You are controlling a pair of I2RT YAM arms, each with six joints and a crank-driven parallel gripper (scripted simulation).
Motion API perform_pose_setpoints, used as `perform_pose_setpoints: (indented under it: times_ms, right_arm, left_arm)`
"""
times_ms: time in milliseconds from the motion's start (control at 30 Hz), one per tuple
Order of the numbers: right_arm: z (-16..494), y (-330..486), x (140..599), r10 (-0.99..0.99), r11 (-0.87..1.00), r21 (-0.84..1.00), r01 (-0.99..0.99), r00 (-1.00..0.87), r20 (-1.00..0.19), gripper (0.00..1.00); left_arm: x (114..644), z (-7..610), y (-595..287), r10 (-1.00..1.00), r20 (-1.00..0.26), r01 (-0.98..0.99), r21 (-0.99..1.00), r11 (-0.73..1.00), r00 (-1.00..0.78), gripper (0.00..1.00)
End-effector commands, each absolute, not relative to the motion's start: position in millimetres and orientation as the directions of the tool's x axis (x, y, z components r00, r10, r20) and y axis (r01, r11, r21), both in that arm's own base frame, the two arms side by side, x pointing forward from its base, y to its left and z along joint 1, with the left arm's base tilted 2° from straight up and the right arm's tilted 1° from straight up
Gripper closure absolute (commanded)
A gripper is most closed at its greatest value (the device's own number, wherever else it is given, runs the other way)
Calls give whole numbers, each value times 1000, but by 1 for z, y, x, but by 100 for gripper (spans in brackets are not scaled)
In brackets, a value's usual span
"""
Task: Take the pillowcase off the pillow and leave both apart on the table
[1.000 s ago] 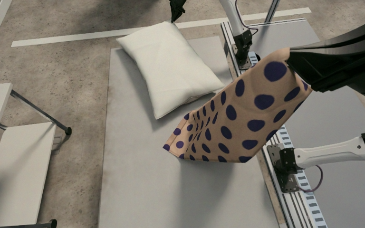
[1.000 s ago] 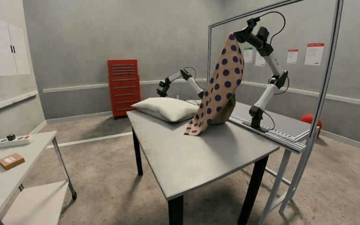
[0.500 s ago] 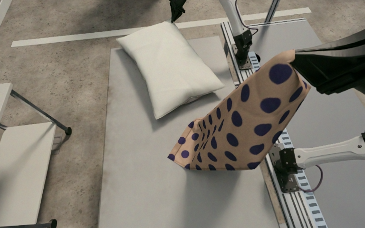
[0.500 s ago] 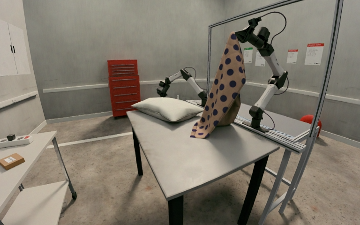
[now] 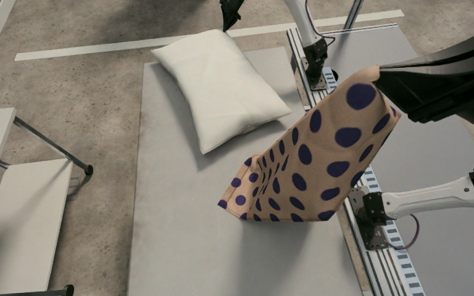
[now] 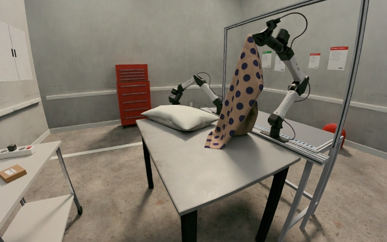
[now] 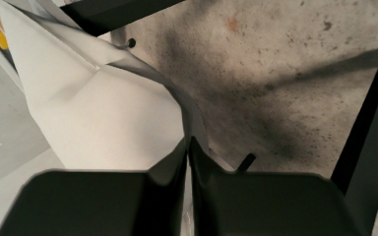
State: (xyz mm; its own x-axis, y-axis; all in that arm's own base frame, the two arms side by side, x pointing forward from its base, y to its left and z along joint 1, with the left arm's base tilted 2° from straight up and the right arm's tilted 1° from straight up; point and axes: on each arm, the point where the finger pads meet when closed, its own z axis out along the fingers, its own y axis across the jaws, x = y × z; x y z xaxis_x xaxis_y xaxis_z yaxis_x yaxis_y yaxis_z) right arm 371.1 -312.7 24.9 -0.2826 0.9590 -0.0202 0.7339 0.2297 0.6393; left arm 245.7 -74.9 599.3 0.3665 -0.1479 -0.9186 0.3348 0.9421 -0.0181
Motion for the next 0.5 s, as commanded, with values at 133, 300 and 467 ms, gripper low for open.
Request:
perform_pose_setpoints:
  times_ms: [133,300,467]
  right_arm:
    - [-4,-308,375,955,237,632,738,-297,-10,99]
    - [-4,-311,378,954,245,634,733,-299,-22,99]
    - [-4,-313,377,955,242,635,734,-294,-24,98]
  left_arm:
    - [244,615,-74,-164,-898,334,-20,942,408,99]
    - [244,615,-74,-164,-898,334,-20,942,408,99]
    - [244,615,-74,-164,-898,334,-20,942,408,99]
